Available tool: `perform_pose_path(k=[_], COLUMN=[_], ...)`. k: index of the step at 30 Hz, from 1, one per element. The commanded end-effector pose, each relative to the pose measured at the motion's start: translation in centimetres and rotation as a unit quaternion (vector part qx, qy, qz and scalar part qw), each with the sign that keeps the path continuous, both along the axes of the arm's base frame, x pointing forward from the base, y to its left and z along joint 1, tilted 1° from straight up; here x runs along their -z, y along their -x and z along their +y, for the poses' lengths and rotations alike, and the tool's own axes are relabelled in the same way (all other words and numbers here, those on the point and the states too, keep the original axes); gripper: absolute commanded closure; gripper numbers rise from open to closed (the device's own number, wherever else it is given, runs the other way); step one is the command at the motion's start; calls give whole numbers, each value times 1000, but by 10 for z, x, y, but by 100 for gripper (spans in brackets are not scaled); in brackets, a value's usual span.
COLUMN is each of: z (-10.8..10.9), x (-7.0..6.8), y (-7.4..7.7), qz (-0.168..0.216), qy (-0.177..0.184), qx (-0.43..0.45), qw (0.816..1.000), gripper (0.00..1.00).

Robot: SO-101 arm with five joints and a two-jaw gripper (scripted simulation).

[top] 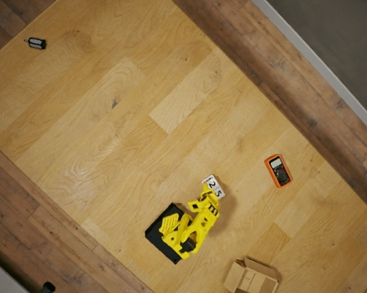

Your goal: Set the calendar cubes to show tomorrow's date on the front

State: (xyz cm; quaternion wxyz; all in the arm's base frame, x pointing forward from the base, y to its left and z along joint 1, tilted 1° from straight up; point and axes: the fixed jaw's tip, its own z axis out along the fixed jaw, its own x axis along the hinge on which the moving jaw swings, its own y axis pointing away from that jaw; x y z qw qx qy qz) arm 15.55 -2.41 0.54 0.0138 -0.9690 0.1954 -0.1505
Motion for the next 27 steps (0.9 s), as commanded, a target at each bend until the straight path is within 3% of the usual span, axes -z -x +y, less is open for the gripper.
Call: perform_pose_path(k=[1,27], z=[-1,-2], x=[2,4], y=[5,8], qz=[0,2], qy=[5,7], qx=[-11,-15], qw=[1000,1000], gripper=[70,70])
